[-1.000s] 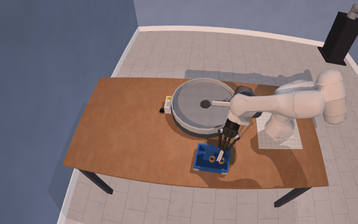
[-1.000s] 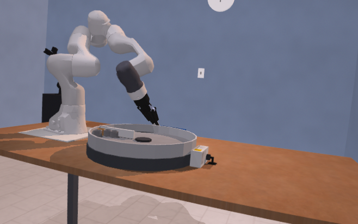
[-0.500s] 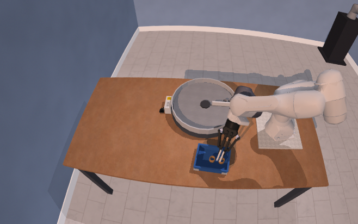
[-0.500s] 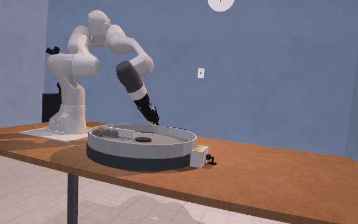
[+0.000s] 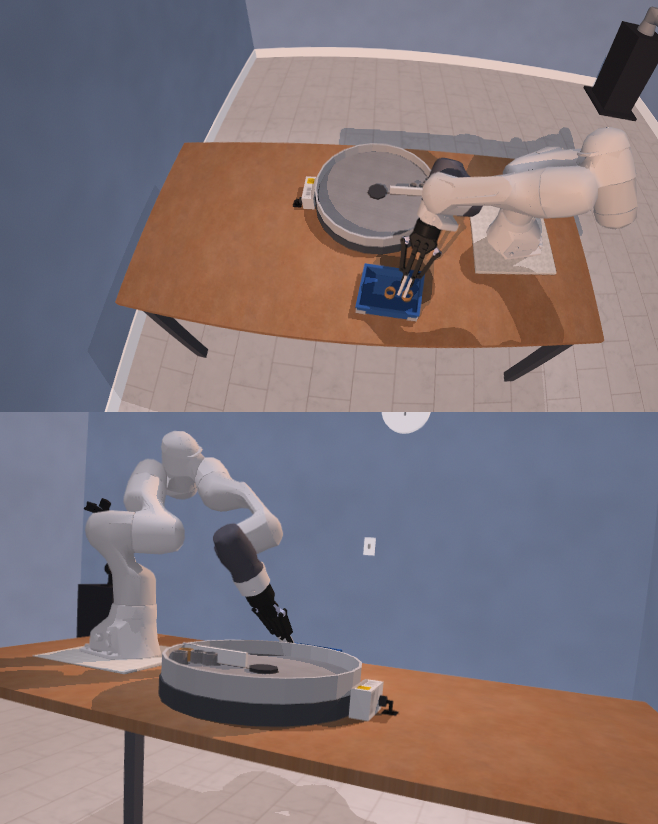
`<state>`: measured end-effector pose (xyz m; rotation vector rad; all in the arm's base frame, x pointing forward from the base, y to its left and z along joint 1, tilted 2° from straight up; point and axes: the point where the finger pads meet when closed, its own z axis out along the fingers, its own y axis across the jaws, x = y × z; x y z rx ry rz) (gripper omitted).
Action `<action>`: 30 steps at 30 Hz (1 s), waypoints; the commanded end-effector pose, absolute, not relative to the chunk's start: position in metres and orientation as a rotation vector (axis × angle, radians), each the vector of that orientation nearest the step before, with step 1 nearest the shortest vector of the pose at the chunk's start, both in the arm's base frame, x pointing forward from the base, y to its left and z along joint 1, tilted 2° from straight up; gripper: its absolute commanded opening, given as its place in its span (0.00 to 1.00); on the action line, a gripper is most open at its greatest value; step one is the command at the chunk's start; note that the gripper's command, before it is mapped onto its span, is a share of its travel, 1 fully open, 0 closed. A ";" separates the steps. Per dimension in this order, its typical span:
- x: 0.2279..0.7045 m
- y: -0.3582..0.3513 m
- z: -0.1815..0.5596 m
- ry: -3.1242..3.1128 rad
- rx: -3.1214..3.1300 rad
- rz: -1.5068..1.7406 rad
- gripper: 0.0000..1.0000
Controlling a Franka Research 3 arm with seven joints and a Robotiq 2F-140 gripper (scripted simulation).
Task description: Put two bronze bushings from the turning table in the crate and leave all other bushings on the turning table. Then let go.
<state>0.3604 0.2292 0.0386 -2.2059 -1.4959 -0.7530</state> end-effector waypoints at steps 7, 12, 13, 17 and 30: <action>0.361 0.230 0.039 -1.498 -2.202 -0.759 0.07; 0.361 0.230 0.044 -1.498 -2.202 -0.759 0.07; 0.361 0.230 0.044 -1.498 -2.202 -0.759 0.07; 0.361 0.230 0.051 -1.498 -2.202 -0.759 0.07; 0.362 0.232 0.104 -1.498 -2.202 -0.759 0.07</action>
